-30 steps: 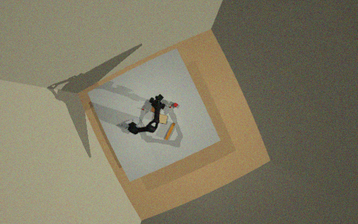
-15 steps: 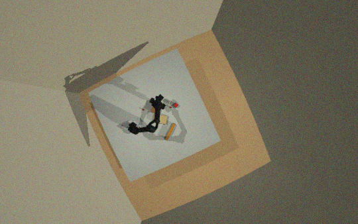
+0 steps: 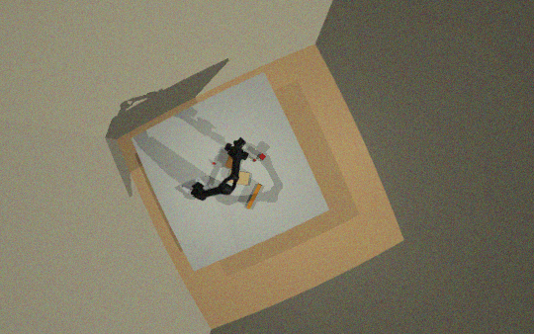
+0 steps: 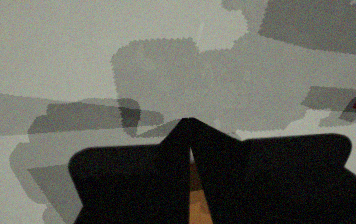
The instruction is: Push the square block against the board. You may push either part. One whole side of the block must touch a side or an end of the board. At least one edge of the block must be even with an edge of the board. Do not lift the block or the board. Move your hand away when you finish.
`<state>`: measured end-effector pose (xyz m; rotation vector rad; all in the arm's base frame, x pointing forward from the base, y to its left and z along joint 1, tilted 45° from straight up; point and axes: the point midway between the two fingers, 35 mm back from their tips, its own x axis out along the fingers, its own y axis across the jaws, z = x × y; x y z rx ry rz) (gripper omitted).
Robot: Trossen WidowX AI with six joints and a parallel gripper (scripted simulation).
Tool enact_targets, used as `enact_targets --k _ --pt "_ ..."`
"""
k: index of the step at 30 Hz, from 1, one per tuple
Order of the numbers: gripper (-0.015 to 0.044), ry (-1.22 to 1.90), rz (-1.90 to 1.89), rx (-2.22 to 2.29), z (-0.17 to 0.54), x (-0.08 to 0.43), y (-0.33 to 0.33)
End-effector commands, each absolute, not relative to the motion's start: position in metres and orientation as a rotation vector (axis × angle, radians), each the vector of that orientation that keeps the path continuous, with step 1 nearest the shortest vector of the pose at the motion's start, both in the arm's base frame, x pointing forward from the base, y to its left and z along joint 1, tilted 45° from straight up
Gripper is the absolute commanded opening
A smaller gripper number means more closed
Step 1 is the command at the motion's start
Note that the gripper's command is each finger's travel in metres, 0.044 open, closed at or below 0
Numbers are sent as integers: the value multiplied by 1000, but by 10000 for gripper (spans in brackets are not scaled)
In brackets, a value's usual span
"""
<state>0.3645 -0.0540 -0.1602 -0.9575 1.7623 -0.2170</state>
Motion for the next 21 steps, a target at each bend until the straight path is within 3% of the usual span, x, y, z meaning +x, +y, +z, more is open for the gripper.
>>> enact_targets --k 1,10,21 --pt "0 1762 -221 -955 -165 371 -52" --pt "0 1761 -221 -955 -170 381 -48" --pt "0 1761 -218 -953 -128 384 -12"
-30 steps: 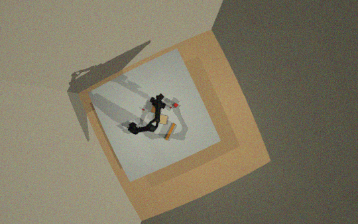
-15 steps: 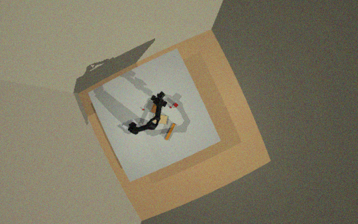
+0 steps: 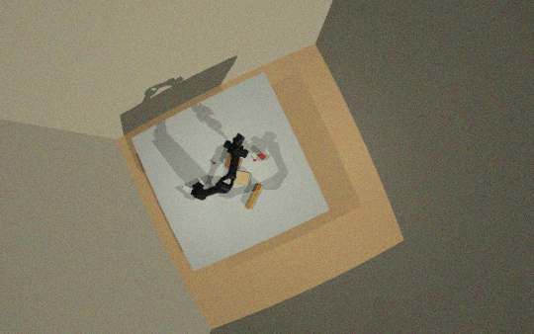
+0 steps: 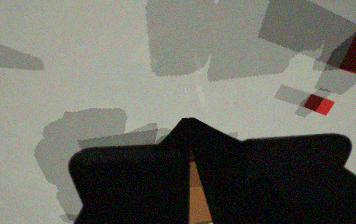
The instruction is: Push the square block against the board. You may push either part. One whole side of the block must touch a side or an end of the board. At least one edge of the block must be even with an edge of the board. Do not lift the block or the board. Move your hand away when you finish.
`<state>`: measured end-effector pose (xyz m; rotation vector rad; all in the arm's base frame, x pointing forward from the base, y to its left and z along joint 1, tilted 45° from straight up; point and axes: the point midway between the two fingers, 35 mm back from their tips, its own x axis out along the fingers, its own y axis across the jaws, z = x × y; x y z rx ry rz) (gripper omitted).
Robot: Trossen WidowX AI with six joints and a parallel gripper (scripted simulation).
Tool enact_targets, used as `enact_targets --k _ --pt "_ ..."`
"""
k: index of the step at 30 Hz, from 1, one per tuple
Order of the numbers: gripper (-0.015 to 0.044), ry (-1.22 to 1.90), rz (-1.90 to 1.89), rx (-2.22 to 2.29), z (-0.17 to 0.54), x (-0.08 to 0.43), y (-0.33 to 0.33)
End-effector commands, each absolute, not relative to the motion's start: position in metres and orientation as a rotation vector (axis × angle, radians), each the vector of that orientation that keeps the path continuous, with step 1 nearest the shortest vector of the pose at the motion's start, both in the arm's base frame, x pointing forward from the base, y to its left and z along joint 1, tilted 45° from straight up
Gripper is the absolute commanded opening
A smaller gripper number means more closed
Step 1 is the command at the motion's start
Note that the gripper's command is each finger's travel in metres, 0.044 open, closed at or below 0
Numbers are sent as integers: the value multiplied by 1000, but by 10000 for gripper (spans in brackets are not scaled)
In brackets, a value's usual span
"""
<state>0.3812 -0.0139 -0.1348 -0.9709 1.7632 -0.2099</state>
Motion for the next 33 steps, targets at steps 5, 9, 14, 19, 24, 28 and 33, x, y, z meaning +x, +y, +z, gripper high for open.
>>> enact_targets --k 5,9,14,19,24,28,33 --pt "0 1738 -291 -890 -127 375 -10" --pt "0 1696 -405 -789 -126 361 -7" --pt "0 1638 -543 -662 -124 342 -4" --pt "0 1571 -675 -534 -122 323 -2" --pt "0 1498 -802 -406 -119 303 -1" --pt "0 1433 -900 -303 -117 286 -1" --pt "0 1346 -1017 -174 -114 265 -2"
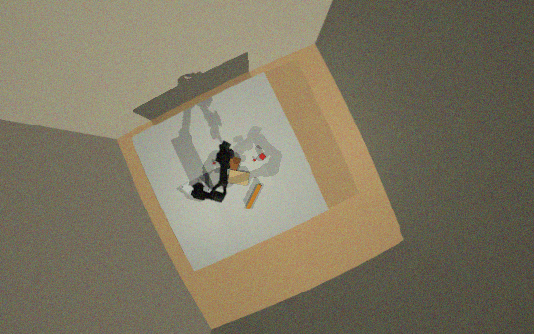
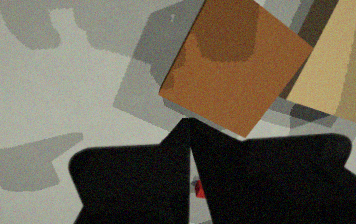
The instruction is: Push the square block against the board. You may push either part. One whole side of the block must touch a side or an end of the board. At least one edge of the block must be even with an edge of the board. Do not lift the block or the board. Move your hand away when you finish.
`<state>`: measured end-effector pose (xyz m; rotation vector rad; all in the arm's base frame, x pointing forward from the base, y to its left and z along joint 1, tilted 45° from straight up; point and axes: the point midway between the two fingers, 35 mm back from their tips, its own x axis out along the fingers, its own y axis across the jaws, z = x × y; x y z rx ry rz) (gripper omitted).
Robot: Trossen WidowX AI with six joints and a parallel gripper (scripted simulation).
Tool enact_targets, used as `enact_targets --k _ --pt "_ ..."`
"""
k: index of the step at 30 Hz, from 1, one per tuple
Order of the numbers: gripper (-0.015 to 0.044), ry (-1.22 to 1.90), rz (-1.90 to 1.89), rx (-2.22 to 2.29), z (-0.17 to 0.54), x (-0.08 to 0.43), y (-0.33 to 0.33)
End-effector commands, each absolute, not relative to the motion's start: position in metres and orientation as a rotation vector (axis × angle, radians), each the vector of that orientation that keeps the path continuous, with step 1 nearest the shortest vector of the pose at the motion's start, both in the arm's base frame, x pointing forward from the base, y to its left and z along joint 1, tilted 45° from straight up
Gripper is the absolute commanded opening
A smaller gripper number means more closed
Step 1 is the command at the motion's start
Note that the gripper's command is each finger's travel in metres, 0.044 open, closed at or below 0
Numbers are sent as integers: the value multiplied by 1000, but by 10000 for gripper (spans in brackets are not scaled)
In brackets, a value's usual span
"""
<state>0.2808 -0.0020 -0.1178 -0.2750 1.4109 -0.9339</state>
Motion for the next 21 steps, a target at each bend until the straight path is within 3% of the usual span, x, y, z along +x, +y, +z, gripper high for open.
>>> enact_targets --k 1,11,21 --pt "0 1328 -1040 -148 -113 260 -3" --pt "0 1133 -1252 104 -106 217 -8" --pt "0 1119 -1265 121 -108 214 -11"
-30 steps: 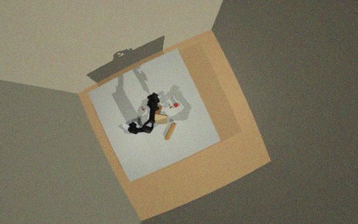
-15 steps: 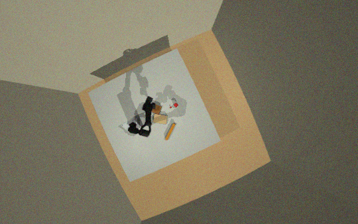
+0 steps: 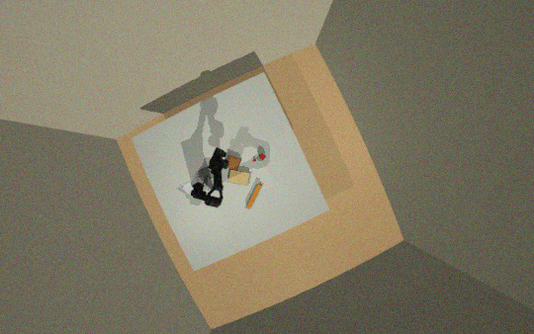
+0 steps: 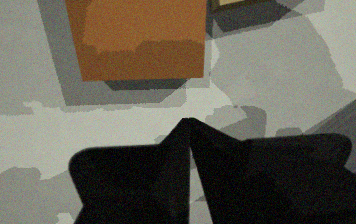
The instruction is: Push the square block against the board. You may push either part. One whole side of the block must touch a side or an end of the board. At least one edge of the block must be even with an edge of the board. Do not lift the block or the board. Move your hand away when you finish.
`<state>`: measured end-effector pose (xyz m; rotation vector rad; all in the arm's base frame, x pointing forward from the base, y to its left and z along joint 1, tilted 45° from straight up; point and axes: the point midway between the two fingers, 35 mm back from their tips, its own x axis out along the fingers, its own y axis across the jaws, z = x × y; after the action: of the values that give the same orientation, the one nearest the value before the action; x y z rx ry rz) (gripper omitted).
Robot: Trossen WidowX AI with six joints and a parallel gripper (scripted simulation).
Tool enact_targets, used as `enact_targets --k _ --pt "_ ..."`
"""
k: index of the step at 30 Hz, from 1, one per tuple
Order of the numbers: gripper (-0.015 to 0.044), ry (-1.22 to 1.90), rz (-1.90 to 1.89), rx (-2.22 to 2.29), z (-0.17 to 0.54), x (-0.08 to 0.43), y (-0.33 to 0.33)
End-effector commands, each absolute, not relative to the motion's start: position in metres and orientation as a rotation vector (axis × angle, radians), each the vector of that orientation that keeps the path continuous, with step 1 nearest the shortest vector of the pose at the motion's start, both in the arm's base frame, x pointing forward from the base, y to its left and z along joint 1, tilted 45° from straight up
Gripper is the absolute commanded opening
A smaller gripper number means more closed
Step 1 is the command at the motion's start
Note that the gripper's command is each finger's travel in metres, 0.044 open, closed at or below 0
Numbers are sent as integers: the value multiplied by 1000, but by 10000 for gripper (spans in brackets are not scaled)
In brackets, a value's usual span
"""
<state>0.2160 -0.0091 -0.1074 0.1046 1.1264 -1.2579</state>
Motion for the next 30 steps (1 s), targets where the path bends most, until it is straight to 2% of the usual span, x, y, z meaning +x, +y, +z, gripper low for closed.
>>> enact_targets --k 1,5,30 --pt "0 1119 -1264 122 -115 213 -18" --pt "0 1117 -1268 118 -144 206 -48" --pt "0 1119 -1265 120 -137 219 -57"
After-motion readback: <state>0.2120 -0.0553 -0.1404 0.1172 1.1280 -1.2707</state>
